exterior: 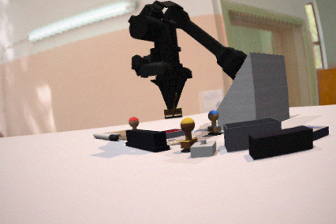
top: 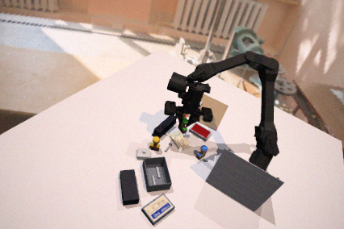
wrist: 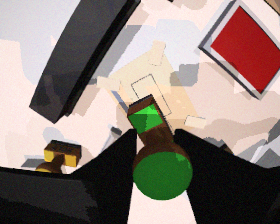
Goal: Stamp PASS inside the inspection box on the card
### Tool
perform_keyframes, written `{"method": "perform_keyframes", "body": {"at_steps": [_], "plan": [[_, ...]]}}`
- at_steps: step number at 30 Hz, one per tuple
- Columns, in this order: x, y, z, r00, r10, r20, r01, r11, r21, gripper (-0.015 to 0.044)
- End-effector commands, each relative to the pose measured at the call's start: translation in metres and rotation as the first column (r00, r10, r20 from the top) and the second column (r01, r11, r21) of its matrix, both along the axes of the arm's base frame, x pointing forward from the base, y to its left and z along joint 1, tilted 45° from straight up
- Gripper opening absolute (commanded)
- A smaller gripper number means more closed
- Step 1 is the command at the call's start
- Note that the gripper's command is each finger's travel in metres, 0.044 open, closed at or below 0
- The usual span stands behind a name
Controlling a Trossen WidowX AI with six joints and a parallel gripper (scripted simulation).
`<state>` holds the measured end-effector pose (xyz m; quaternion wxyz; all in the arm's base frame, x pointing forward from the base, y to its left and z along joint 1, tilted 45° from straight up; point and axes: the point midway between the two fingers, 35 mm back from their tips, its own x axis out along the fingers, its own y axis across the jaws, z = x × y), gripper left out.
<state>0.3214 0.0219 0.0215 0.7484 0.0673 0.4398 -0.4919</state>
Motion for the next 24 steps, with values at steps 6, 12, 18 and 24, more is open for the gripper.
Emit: {"method": "perform_keyframes", "body": {"at_steps": [6,12,18,24], "plan": [[0.0,-0.004,-0.005,1.0,0.004,-0.006,-0.004,1.0,-0.005,0.0],[0.001,-0.007,-0.008,1.0,0.004,-0.006,-0.004,1.0,-0.005,0.0],[0.001,-0.01,-0.011,1.0,0.004,-0.006,-0.004,1.0,-0.006,0.0],[0.002,-0.013,-0.014,1.0,0.004,-0.006,-0.004,1.0,-0.007,0.0]]}}
